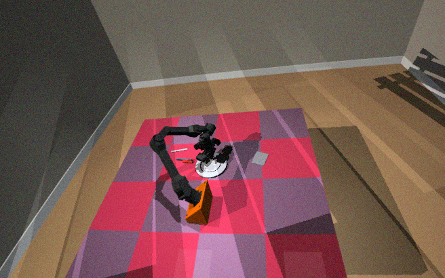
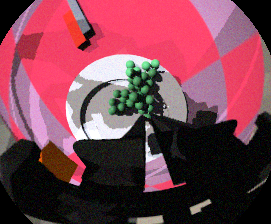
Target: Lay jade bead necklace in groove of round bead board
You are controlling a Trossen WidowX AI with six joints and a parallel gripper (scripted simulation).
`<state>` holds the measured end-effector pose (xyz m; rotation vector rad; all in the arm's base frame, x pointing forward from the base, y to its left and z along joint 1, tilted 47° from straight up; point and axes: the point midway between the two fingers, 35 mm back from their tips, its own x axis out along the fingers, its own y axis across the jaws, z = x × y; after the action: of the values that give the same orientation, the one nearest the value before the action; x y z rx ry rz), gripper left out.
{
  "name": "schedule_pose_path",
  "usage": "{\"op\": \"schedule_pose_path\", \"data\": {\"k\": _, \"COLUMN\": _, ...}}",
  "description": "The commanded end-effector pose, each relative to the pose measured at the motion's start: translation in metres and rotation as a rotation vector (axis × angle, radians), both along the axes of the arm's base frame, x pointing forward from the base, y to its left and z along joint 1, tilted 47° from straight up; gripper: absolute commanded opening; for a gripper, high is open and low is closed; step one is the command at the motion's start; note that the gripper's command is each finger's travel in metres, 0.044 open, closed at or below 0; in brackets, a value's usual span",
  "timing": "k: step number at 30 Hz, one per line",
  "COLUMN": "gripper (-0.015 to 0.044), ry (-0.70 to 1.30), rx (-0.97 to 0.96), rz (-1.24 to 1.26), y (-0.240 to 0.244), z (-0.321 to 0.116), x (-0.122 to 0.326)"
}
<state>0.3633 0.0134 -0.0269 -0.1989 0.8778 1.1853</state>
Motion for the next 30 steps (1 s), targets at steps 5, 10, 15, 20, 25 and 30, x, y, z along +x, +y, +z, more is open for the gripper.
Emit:
{"op": "schedule_pose_path", "data": {"k": 5, "gripper": 0.0131, "ry": 0.0, "rx": 0.0, "rz": 0.0, "y": 0.0, "z": 0.0, "x": 0.0}}
{"op": "schedule_pose_path", "data": {"k": 10, "gripper": 0.0263, "ry": 0.0, "rx": 0.0, "rz": 0.0, "y": 0.0, "z": 0.0, "x": 0.0}}
{"op": "schedule_pose_path", "data": {"k": 15, "gripper": 0.0394, "ry": 0.001, "rx": 0.0, "rz": -0.001, "y": -0.003, "z": 0.003, "x": 0.0}}
{"op": "schedule_pose_path", "data": {"k": 20, "gripper": 0.044, "ry": 0.003, "rx": 0.003, "rz": -0.003, "y": -0.015, "z": 0.014, "x": -0.003}}
{"op": "schedule_pose_path", "data": {"k": 25, "gripper": 0.044, "ry": 0.011, "rx": 0.008, "rz": -0.003, "y": -0.014, "z": 0.013, "x": -0.005}}
{"op": "schedule_pose_path", "data": {"k": 30, "gripper": 0.044, "ry": 0.004, "rx": 0.004, "rz": -0.003, "y": -0.019, "z": 0.017, "x": -0.006}}
